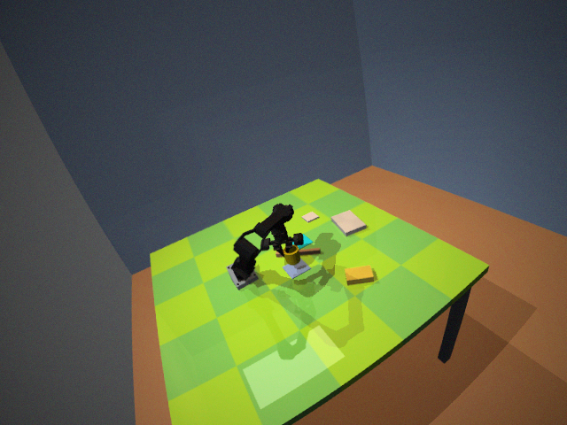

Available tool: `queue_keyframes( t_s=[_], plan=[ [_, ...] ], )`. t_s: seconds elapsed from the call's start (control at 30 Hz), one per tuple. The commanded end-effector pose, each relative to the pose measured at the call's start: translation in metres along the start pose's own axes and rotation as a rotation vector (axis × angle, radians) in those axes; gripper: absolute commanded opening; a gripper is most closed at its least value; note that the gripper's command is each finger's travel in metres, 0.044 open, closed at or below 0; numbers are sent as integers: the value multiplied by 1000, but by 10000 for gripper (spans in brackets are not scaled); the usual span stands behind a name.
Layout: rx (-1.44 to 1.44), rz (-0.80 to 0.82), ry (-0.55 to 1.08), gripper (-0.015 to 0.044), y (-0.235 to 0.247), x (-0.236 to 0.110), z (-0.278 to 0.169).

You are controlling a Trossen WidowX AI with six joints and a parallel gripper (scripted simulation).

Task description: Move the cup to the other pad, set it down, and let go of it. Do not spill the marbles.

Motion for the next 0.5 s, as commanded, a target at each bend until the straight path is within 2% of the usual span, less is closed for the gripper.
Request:
queue_keyframes(
  t_s=[0.0, 0.47],
  plan=[
    [8, 0, -11, 0, 0, -2, 7],
    [12, 1, -15, 0, 2, -2, 32]
  ],
)
Point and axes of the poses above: the point midway between the two fingers, 35 mm back from their tips, its own x axis out along the fingers, its own y axis across the jaws, z = x × y, the point moved 7 cm from there along -x, back along the fingers, and after that the axes turned 11 degrees about x, right-handed, at the moved point
